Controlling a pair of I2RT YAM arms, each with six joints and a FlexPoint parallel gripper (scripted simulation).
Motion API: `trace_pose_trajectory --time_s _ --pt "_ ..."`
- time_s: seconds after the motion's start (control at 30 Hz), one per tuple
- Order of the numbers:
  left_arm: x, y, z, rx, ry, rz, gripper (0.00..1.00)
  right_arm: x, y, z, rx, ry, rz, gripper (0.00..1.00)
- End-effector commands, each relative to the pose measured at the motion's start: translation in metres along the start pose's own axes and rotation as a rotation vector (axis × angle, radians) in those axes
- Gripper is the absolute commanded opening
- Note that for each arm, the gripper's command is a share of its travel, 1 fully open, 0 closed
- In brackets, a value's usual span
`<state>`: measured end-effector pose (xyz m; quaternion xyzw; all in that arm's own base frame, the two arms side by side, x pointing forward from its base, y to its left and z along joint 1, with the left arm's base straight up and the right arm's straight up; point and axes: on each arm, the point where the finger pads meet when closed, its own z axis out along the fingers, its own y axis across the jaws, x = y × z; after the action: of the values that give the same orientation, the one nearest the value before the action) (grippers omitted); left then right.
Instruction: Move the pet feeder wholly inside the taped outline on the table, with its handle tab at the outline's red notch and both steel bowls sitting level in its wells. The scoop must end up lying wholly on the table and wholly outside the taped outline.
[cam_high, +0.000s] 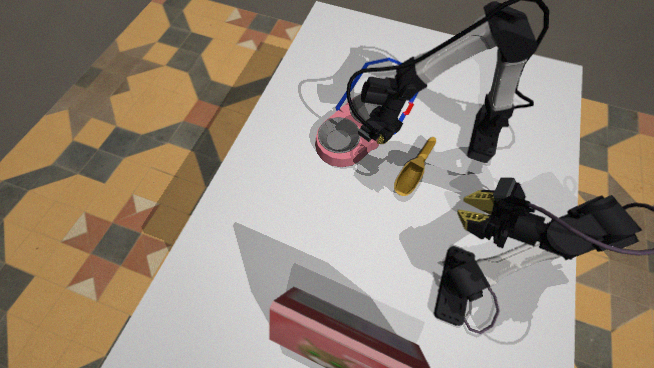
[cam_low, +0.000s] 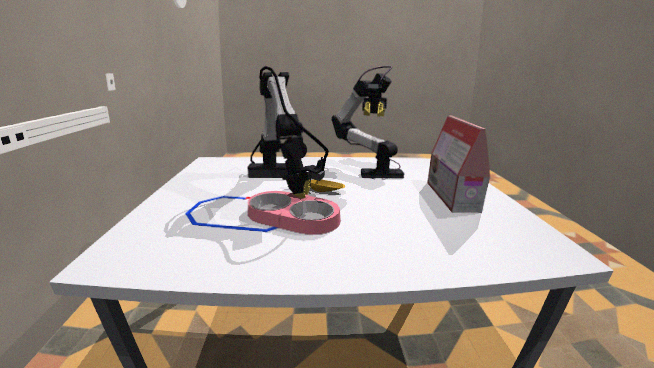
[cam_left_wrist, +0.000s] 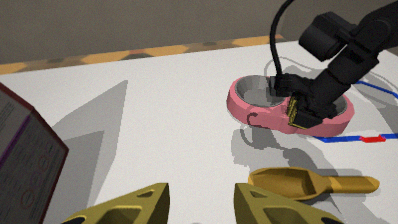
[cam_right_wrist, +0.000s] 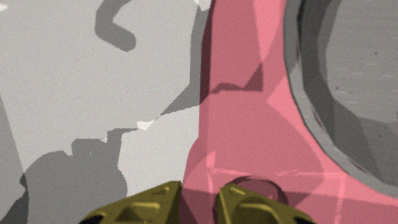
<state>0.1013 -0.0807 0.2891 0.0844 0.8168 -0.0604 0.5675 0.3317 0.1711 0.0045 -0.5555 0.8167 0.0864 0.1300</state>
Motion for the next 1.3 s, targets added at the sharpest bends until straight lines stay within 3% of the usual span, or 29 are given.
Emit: trace_pose_trajectory --time_s 0.0,1.27 --pt "-0.002 0.0 -0.001 0.001 -0.006 0.009 0.34 0.016 0.001 -0.011 -0.012 0.003 -0.036 0.05" --pt "-0.002 0.0 -0.001 0.001 -0.006 0.009 0.34 0.129 -0.027 -0.044 -0.061 0.015 -0.165 0.05"
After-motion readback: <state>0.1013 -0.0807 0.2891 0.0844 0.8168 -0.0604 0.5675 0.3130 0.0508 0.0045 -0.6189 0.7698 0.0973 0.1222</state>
